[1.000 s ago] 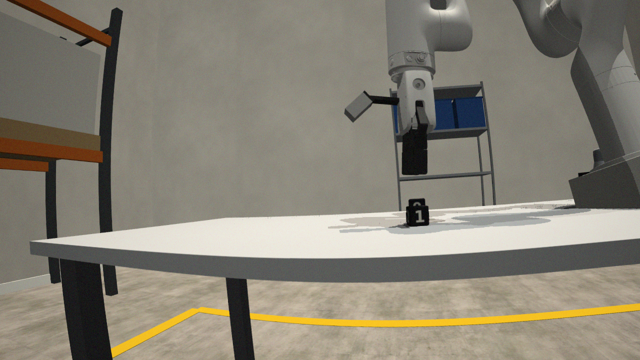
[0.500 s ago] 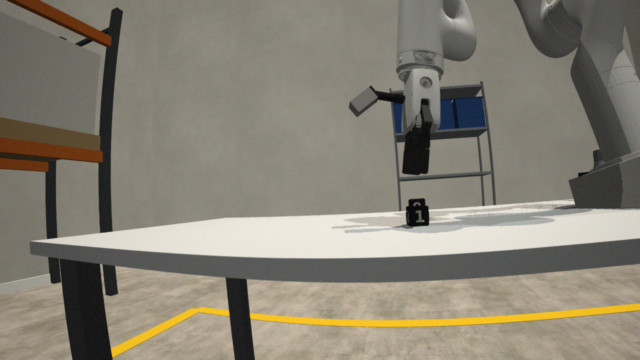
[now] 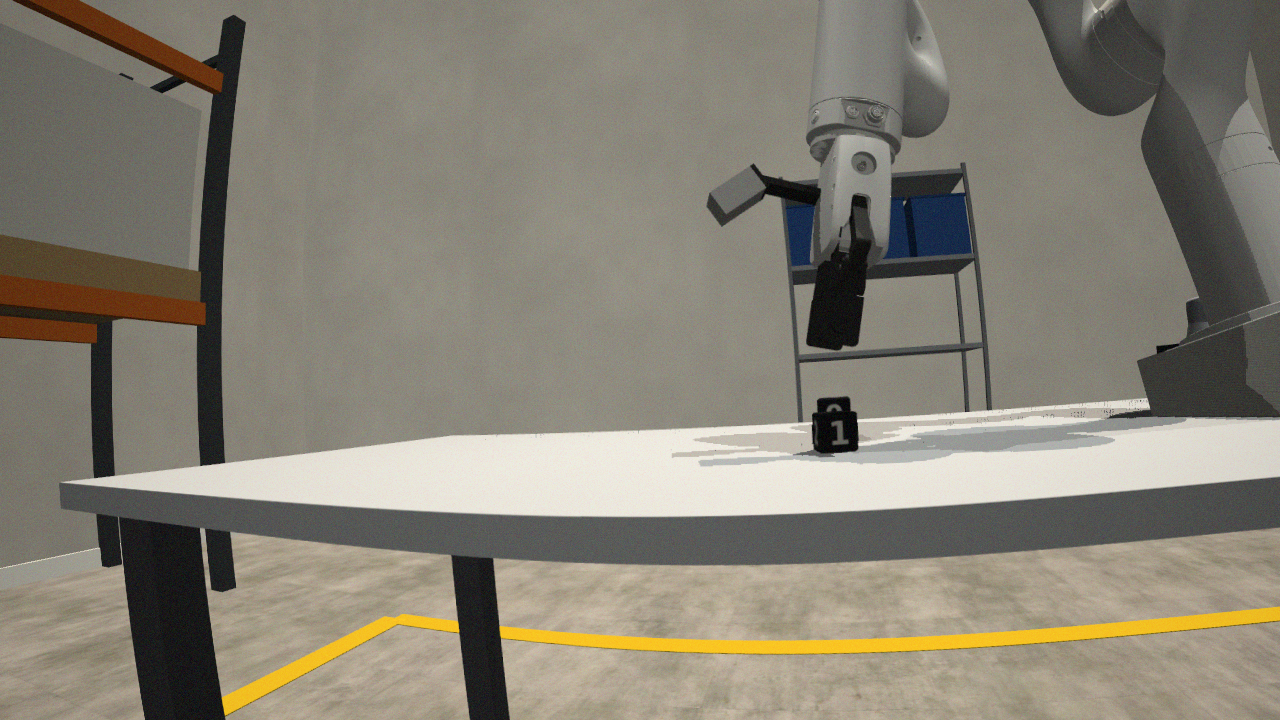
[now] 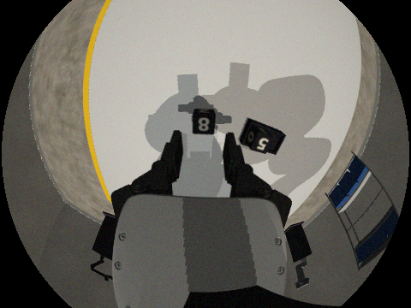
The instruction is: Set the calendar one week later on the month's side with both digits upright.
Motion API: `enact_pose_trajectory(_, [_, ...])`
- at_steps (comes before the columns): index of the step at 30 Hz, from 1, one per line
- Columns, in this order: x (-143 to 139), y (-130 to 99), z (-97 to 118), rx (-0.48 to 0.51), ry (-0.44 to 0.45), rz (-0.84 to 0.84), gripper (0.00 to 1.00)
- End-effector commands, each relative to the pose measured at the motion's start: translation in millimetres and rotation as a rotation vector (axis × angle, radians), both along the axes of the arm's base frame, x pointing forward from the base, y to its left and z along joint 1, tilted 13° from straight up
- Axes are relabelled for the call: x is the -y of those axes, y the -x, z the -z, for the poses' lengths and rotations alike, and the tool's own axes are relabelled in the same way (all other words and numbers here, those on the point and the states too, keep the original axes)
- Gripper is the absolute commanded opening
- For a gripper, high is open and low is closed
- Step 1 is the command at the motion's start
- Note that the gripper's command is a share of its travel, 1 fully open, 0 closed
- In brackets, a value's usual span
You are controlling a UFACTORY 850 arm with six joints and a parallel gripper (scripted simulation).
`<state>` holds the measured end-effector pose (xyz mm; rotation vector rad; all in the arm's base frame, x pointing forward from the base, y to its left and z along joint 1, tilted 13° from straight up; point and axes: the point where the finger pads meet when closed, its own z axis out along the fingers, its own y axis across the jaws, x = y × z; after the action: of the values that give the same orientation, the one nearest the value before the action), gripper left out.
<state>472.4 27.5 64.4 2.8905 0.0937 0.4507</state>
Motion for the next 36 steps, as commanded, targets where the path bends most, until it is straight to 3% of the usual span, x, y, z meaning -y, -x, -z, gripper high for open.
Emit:
enact_pose_trajectory(1, [0.8, -0.3, -0.2, 0.025, -0.005, -0.005, 0.49])
enact_pose_trajectory(7, [5.8, 1.1, 1.1, 0.059, 0.014, -0.009, 0.49])
enact_pose_trajectory(17, [3.3, 3.3, 1.9, 0.235, -0.003, -0.051, 0.49])
enact_pose_trajectory(28, [1.7, 3.6, 2.5, 0.273, -0.011, -0.06, 0.49])
enact_pose_trajectory(36, [4.1, 4.9, 5.6, 0.419, -0.007, -0.092, 0.49])
